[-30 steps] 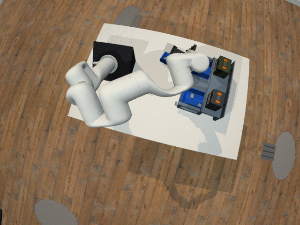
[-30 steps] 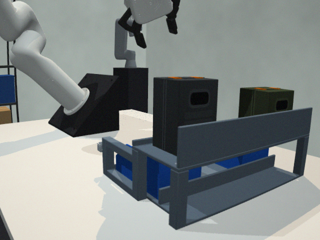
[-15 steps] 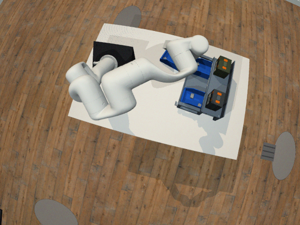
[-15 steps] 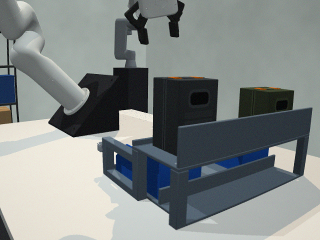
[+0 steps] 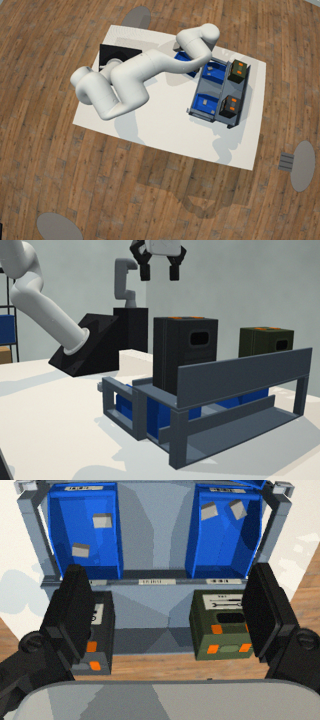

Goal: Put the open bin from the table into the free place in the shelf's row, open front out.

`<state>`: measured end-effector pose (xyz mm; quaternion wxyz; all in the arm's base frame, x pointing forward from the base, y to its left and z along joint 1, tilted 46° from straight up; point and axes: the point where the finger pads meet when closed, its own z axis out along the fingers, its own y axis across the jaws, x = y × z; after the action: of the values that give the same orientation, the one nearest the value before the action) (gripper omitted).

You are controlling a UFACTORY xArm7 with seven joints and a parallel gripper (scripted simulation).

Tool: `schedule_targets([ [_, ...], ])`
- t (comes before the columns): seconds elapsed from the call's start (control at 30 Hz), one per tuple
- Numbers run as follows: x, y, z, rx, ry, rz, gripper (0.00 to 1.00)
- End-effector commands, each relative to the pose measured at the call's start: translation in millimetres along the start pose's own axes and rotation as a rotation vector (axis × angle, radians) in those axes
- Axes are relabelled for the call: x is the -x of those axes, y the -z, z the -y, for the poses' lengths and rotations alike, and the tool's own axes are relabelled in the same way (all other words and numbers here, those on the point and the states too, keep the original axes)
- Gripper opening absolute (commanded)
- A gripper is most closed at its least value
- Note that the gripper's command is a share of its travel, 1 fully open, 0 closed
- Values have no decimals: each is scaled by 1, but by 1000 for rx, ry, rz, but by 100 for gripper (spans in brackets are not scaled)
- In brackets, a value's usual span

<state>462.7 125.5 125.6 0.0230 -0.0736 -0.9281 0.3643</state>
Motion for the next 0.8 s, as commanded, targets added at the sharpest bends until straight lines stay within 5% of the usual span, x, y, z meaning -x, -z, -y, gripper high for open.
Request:
schedule_targets([
  [0.0,1,0,1,-44,14,15,100],
  [0.77,1,0,-1,-56,20,21,100],
])
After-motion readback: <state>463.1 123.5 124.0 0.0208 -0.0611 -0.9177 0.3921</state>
